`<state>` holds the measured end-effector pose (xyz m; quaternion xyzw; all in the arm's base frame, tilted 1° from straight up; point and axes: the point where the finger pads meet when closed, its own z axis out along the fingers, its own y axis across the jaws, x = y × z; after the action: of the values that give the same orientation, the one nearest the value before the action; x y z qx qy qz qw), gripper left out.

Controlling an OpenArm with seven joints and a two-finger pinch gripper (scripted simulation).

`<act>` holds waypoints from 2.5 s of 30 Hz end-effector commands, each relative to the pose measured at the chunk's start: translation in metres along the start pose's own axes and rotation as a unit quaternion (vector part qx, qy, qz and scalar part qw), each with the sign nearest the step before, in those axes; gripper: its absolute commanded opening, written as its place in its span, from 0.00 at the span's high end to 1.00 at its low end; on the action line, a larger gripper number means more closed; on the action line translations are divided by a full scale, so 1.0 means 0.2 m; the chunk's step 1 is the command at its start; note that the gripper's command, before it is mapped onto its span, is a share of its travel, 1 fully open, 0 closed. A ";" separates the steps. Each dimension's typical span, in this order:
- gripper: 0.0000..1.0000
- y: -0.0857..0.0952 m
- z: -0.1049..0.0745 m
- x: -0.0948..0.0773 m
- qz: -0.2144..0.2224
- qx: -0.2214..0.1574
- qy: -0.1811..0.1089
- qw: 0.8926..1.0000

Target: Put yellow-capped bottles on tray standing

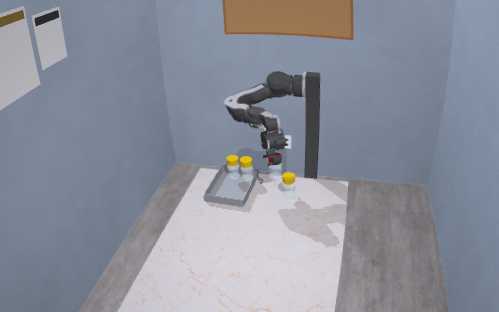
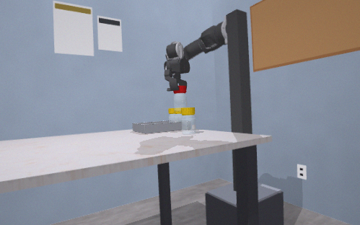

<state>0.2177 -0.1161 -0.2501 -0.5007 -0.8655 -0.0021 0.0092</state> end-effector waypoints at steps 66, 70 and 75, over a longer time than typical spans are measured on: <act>1.00 0.17 -0.08 -0.38 0.004 0.003 -0.001 1.000; 1.00 0.17 -0.04 -0.38 0.004 0.000 -0.001 1.000; 1.00 0.17 0.00 -0.38 0.003 -0.004 -0.001 1.000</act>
<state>0.2827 -0.1660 -0.2536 -0.5054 -0.8628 0.0014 0.0128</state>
